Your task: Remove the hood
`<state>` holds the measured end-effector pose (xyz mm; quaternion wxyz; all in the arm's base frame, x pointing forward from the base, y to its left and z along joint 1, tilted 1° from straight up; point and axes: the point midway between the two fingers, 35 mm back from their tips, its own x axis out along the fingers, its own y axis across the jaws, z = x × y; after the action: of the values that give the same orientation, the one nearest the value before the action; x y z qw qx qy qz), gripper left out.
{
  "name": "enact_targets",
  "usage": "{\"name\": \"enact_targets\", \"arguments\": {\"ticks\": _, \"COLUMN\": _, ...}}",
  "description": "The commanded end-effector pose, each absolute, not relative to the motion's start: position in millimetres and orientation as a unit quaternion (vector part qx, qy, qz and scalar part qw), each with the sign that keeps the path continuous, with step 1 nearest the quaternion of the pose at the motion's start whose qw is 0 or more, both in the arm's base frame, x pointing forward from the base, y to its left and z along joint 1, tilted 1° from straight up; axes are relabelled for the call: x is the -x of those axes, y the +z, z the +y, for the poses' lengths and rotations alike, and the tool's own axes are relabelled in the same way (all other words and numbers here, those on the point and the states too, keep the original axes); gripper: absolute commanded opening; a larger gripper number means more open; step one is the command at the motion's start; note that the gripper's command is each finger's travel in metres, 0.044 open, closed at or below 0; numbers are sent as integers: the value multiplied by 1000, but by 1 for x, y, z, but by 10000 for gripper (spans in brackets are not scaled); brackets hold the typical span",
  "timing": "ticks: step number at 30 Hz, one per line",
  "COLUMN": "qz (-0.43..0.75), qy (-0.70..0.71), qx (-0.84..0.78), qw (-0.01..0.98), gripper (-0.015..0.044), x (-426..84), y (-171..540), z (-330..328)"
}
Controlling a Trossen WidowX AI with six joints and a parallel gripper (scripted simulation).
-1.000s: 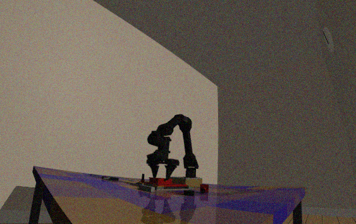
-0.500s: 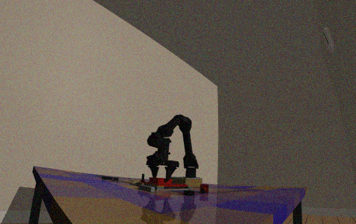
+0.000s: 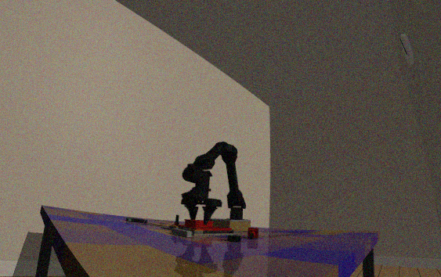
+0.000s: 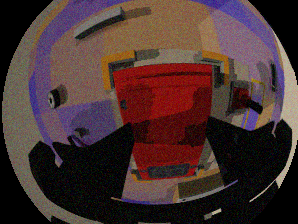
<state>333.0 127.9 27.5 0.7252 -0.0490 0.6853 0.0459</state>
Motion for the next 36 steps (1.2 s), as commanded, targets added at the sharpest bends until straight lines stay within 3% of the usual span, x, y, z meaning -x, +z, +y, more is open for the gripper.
{"name": "enact_targets", "arguments": {"ticks": 1, "qz": 685, "qy": 46, "qx": 49, "qw": 725, "gripper": 249, "x": -333, "y": 28, "z": 128}}
{"name": "enact_targets", "arguments": {"ticks": 11, "qz": 685, "qy": 46, "qx": 49, "qw": 725, "gripper": 0, "x": -333, "y": 33, "z": 128}}
{"name": "enact_targets", "arguments": {"ticks": 36, "qz": 685, "qy": 46, "qx": 49, "qw": 725, "gripper": 0, "x": -332, "y": 50, "z": 128}}
